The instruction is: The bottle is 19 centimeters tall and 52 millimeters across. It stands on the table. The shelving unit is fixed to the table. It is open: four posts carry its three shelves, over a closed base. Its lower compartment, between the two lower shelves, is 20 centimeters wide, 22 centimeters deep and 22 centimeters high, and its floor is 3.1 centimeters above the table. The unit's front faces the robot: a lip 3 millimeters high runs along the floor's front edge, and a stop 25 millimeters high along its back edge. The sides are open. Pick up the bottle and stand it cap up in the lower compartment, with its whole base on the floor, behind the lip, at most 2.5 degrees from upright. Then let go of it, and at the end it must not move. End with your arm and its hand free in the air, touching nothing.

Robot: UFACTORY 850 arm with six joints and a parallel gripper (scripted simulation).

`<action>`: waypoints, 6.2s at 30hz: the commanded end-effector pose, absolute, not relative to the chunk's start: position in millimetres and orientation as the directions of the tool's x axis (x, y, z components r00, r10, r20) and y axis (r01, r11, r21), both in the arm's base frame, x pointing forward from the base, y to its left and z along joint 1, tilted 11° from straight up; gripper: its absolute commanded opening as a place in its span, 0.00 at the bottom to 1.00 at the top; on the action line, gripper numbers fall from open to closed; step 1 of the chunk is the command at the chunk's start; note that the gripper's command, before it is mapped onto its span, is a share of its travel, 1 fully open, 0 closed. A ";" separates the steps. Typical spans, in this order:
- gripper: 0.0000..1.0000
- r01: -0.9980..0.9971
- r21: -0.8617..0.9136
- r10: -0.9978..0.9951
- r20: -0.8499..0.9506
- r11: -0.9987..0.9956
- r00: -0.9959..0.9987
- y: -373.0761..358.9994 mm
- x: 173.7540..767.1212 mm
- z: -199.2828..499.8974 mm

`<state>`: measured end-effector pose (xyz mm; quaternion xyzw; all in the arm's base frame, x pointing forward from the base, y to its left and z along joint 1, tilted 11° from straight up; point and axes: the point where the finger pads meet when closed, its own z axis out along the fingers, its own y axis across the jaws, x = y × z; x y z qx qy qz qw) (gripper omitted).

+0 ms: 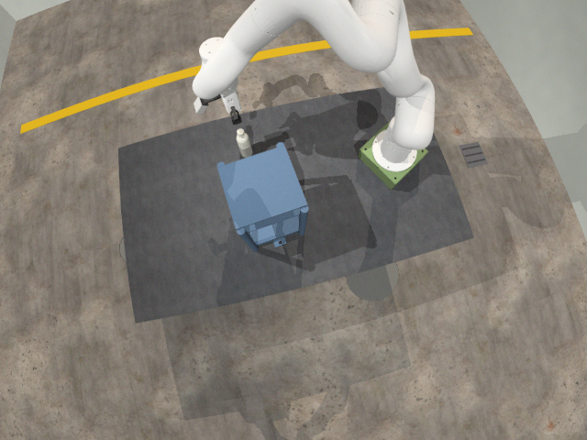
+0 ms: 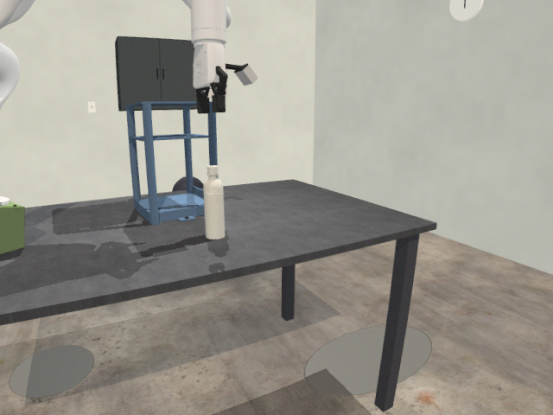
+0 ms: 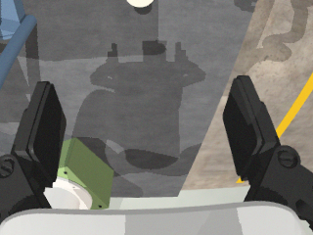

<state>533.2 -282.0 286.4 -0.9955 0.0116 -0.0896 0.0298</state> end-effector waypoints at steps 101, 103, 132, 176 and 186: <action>0.73 0.760 -0.233 0.261 0.844 -0.607 0.468 -280.9 533.9 275.0; 0.73 0.798 -0.217 0.253 0.874 -0.562 0.416 -280.6 533.8 274.0; 0.73 0.989 0.075 0.019 0.997 -0.126 -0.074 -278.3 534.6 266.1; 0.73 0.984 0.175 -0.070 0.982 -0.029 -0.177 -277.6 535.4 260.8; 0.73 0.984 0.176 -0.069 0.982 -0.028 -0.177 -277.0 537.0 252.1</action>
